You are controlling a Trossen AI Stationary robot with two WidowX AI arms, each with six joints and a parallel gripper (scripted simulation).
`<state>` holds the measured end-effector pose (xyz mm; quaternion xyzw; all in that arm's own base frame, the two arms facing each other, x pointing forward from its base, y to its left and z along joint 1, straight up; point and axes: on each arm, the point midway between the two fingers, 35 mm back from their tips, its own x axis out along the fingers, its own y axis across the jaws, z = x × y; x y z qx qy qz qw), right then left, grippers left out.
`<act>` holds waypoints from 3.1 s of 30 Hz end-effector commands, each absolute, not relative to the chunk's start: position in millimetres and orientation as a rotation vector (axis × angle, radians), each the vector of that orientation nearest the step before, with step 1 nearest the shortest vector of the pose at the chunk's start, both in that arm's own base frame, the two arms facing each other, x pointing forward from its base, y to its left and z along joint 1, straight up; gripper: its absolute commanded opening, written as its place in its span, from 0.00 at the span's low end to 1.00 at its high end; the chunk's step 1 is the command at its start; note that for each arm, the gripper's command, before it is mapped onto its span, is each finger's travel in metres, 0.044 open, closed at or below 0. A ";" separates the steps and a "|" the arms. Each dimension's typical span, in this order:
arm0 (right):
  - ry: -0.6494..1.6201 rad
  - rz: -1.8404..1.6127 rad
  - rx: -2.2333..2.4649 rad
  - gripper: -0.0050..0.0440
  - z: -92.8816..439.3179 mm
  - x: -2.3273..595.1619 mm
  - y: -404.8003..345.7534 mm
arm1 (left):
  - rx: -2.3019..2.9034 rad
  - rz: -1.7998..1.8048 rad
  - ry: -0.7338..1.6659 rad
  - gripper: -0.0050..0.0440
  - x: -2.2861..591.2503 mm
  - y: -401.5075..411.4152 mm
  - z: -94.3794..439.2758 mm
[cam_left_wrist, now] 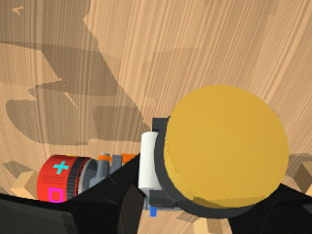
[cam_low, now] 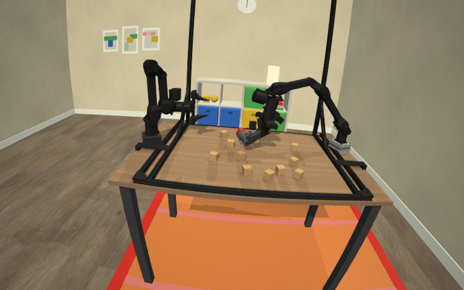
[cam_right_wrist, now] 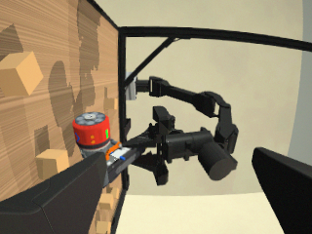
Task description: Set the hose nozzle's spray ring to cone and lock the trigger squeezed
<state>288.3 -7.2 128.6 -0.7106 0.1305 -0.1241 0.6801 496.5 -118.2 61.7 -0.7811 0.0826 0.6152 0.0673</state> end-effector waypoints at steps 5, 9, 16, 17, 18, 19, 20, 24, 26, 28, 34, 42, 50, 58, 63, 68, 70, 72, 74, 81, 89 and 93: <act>0.295 -0.282 -1.596 0.92 128.9 288.2 -7.7 | -2.266 1.947 0.251 0.10 476.3 -111.7 87.3; 0.295 -0.282 -1.596 0.92 128.9 288.2 -7.7 | -2.221 1.992 0.247 0.10 466.9 -108.8 92.8; 0.295 -0.282 -1.596 0.92 128.9 288.2 -7.7 | -2.130 2.079 0.240 0.10 447.6 -102.6 105.1; 0.295 -0.282 -1.596 0.92 128.9 288.2 -7.7 | -2.118 2.090 0.239 0.10 445.1 -101.8 106.8; 0.295 -0.282 -1.596 0.92 128.9 288.2 -7.7 | -2.110 2.098 0.238 0.10 443.2 -101.2 108.1; 0.295 -0.282 -1.596 0.92 128.9 288.2 -7.7 | -2.104 2.103 0.238 0.10 442.1 -100.8 108.8; 0.295 -0.282 -1.596 0.92 128.9 288.2 -7.7 | -2.103 2.105 0.238 0.10 441.8 -100.7 109.0; 0.295 -0.282 -1.596 0.92 128.9 288.2 -7.7 | -2.103 2.105 0.238 0.10 441.8 -100.7 109.0; 0.295 -0.282 -1.596 0.92 128.9 288.2 -7.7 | -2.103 2.105 0.238 0.10 441.8 -100.7 109.0; 0.295 -0.282 -1.596 0.92 128.9 288.2 -7.7 | -2.103 2.105 0.238 0.10 441.8 -100.7 109.0; 0.295 -0.282 -1.596 0.92 128.9 288.2 -7.7 | -2.103 2.105 0.238 0.10 442.5 -100.9 96.5; 0.295 -0.282 -1.596 0.92 128.9 288.2 -7.7 | -2.103 2.105 0.238 0.10 441.8 -100.7 69.6; 0.295 -0.282 -1.596 0.92 128.9 288.2 -7.7 | -2.103 2.105 0.237 0.10 441.8 -100.7 59.1; 0.295 -0.282 -1.596 0.92 128.9 288.2 -7.7 | -2.103 2.105 0.237 0.10 441.2 -100.6 40.0; 0.295 -0.282 -1.596 0.92 128.9 288.2 -7.7 | -2.103 2.105 0.237 0.10 441.2 -100.6 39.2; 0.295 -0.282 -1.596 0.92 128.9 288.2 -7.7 | -2.115 2.101 0.243 0.30 443.5 -101.9 43.7; 0.295 -0.282 -1.596 0.92 128.9 288.2 -7.7 | -2.115 2.101 0.243 0.40 443.5 -101.9 43.7; 0.295 -0.282 -1.596 0.92 128.9 288.2 -7.7 | -2.115 2.101 0.243 0.49 443.5 -101.9 43.7; 0.295 -0.282 -1.596 0.92 128.9 288.2 -7.7 | -2.115 2.101 0.243 0.59 443.5 -101.9 43.7; 0.295 -0.282 -1.596 0.92 128.9 288.2 -7.7 | -2.115 2.101 0.243 0.84 443.5 -101.9 43.7; 0.295 -0.282 -1.596 0.92 128.9 288.2 -7.7 | -2.122 2.108 0.230 0.92 442.9 -103.2 44.2; 0.295 -0.282 -1.596 0.92 128.9 288.2 -7.7 | -2.235 2.227 -0.009 0.92 431.5 -130.0 54.6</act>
